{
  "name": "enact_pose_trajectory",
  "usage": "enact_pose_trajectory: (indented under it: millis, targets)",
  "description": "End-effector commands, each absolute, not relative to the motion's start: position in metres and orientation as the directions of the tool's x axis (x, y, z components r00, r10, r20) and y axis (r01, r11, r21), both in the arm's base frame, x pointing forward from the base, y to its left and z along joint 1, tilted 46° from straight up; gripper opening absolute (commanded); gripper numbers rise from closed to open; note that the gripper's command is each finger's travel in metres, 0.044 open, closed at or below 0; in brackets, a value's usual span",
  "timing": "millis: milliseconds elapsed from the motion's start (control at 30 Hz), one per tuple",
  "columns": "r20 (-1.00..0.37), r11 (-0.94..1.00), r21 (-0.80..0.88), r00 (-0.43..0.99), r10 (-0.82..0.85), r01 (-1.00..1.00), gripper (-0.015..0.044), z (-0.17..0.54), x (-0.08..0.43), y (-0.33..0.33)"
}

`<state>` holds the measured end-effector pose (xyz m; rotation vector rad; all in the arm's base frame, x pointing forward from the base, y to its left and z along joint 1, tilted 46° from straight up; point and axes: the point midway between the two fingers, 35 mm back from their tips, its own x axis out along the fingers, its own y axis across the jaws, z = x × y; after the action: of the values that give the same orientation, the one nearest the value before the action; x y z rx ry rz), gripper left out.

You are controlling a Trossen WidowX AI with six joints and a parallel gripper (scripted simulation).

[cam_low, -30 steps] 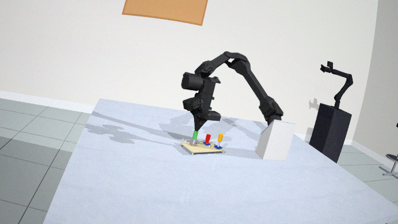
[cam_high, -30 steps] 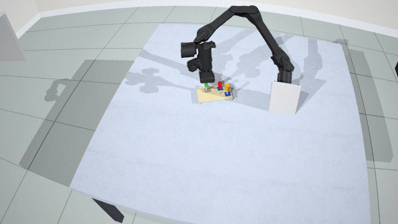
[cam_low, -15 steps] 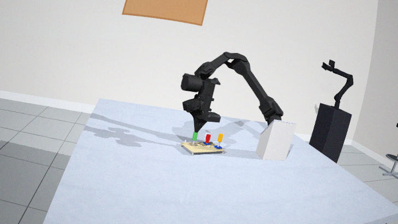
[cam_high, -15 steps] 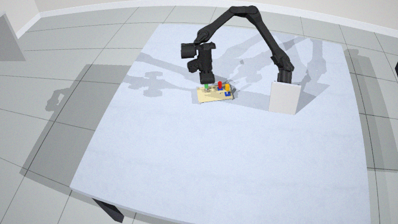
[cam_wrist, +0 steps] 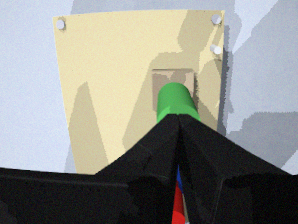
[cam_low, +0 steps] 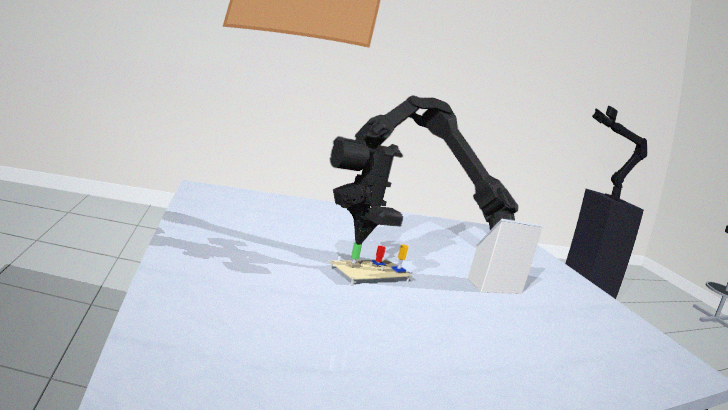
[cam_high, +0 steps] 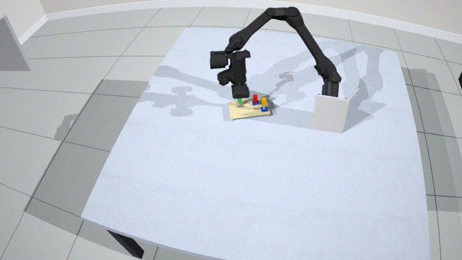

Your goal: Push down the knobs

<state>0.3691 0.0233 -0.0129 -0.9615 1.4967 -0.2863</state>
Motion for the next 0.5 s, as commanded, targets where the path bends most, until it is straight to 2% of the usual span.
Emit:
enact_pose_trajectory:
  millis: [0, 467]
  targets:
    - [-0.698, 0.629, -0.687, 0.094, -0.709, -0.363, 0.0000, -0.0275, 0.3738, 0.0040]
    - [-0.698, 0.629, -0.687, 0.094, -0.710, -0.363, 0.0000, -0.0286, 0.3740, 0.0029]
